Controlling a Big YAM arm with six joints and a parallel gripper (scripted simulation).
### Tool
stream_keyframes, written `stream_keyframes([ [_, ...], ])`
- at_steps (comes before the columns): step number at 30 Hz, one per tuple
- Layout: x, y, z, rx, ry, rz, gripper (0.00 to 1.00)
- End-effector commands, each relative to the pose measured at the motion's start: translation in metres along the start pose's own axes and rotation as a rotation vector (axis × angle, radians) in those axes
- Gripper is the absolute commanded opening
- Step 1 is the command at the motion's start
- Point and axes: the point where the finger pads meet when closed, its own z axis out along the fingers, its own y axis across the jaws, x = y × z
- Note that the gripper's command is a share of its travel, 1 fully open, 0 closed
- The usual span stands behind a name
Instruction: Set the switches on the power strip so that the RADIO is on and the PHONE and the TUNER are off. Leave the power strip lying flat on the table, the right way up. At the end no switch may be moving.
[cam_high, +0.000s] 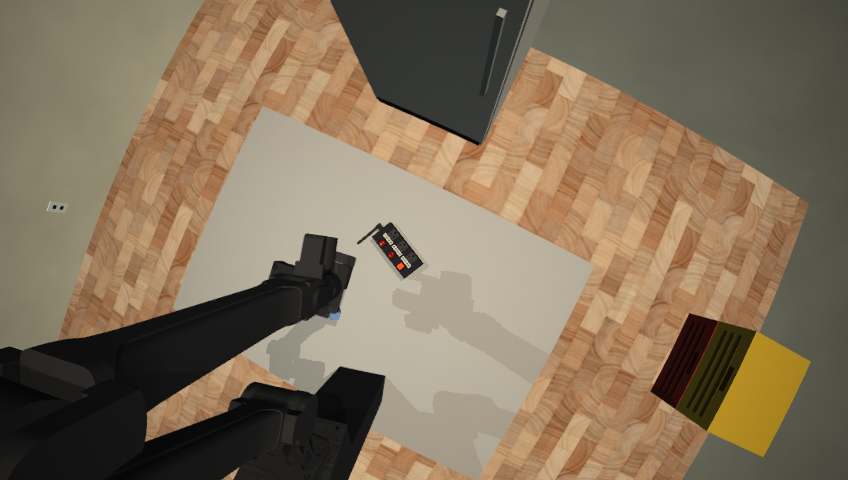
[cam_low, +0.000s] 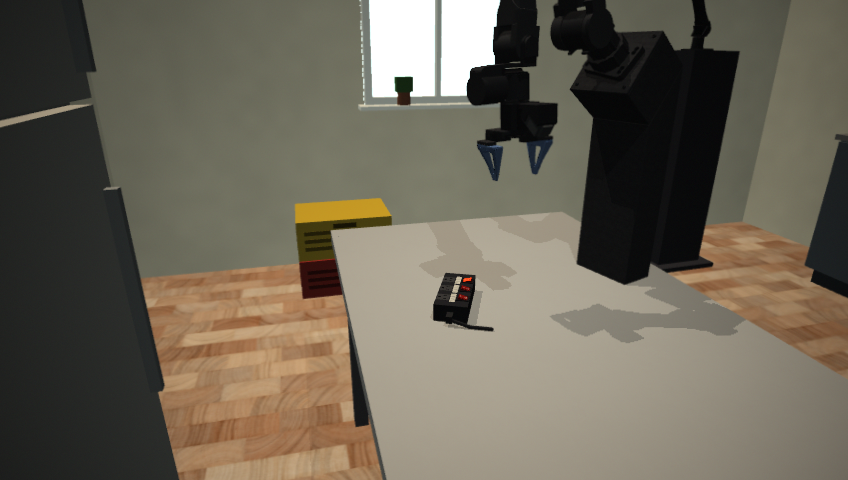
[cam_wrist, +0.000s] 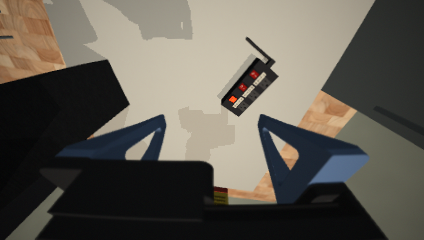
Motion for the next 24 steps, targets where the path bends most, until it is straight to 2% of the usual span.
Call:
stream_keyframes([
  [1,0.000,-0.001,-0.001,0.003,-0.001,0.000,1.00],
  [17,0.000,-0.001,-0.001,0.003,-0.001,0.000,1.00],
  [21,0.001,-0.010,0.004,0.020,0.001,0.035,1.00],
  [24,0.005,-0.019,0.013,0.044,0.011,0.117,1.00],
])
